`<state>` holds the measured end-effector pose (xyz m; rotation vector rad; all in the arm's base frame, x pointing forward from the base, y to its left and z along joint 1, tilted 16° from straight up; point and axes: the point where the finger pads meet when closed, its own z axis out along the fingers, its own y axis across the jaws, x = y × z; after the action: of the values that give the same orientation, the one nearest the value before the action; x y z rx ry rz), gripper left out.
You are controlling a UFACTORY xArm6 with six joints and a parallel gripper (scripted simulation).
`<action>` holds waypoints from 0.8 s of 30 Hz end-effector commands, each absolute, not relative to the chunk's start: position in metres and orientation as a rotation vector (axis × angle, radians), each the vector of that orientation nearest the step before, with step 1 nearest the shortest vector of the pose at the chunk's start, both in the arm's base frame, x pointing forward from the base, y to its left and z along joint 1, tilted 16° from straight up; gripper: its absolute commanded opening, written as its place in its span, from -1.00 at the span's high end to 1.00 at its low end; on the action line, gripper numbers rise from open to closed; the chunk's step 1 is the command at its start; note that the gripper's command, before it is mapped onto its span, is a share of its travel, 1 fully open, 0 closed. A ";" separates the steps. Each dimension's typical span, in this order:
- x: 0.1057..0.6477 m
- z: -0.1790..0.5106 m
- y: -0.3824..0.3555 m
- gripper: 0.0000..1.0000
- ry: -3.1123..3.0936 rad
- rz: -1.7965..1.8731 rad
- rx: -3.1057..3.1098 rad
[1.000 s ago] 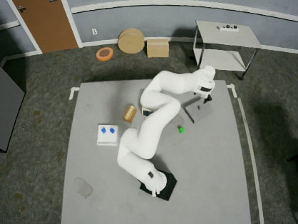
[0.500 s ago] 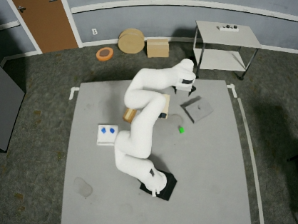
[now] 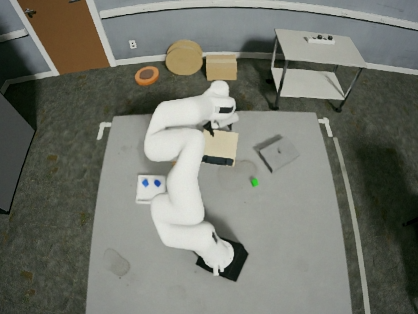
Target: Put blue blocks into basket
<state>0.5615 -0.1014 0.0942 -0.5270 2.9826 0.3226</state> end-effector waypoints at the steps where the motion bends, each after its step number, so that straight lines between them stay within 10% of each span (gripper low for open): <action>1: 0.556 0.114 -0.035 -1.00 2.844 0.273 -0.921; 24: 0.511 0.141 0.097 -1.00 1.951 0.076 -2.213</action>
<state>0.5123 0.0903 0.1376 -1.9971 2.2186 0.1254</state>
